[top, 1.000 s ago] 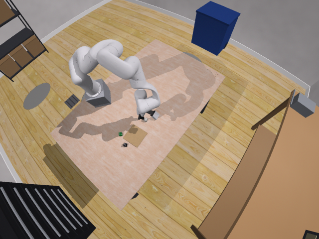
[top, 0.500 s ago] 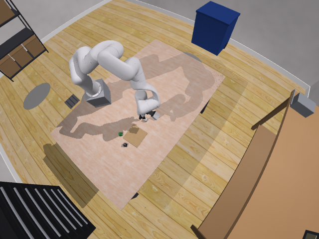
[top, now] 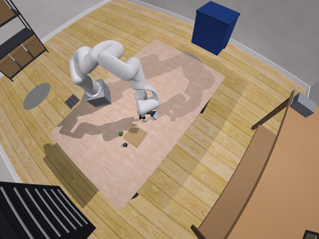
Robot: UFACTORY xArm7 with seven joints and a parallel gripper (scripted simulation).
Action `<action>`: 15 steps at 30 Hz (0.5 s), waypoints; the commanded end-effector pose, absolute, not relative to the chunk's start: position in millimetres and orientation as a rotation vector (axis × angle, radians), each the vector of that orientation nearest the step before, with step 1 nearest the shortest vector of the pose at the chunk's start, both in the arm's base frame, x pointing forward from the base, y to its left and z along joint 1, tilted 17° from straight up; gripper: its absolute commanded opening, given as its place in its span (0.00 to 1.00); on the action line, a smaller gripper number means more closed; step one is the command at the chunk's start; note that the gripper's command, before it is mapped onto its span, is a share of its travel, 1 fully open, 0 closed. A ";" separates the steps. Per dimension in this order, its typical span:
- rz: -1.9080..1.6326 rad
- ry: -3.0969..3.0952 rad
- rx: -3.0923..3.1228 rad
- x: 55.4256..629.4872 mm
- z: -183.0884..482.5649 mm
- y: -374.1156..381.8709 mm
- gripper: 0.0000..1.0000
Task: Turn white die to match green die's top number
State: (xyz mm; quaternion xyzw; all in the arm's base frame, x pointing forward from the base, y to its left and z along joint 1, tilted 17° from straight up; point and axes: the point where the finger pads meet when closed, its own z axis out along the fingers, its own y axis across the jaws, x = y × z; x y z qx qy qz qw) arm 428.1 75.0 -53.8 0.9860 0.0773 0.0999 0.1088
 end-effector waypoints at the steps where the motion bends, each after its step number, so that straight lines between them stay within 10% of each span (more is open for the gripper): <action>1: 0.297 0.228 2.901 429.0 -52.8 75.6 0.42; 15: 0.297 0.228 2.901 430.0 -57.0 74.8 0.42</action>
